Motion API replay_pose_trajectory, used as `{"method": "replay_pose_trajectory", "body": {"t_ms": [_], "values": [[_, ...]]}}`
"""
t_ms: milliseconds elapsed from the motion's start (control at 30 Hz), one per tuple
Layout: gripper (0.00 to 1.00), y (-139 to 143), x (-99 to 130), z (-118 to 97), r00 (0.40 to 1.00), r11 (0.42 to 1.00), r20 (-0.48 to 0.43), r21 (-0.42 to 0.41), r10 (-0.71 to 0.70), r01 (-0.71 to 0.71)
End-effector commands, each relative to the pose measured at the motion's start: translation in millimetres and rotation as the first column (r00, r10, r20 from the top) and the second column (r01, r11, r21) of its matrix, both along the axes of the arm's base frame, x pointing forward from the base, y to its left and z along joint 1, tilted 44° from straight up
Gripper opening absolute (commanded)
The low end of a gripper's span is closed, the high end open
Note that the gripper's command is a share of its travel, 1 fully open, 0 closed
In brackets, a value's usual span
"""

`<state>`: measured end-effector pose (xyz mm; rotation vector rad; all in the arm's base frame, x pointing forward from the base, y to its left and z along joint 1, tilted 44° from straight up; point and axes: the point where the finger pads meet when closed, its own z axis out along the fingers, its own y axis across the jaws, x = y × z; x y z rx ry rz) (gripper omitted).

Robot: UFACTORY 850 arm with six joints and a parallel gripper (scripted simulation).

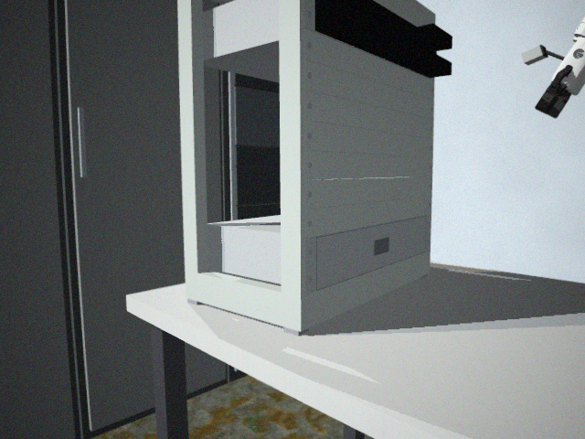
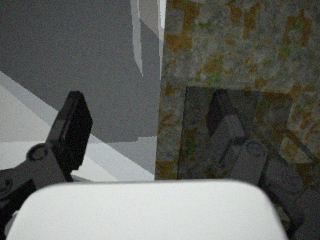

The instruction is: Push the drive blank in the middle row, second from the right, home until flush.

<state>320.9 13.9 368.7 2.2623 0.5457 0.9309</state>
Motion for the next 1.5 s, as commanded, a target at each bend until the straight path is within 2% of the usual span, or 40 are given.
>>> {"method": "replay_pose_trajectory", "body": {"t_ms": [0, 1467], "values": [[1.00, 0.3, 0.3, 0.6, 1.000, 1.000, 0.001, 0.001, 0.000, 0.000], [1.00, 0.3, 0.3, 0.6, 1.000, 1.000, 0.001, 0.001, 0.000, 0.000]]}}
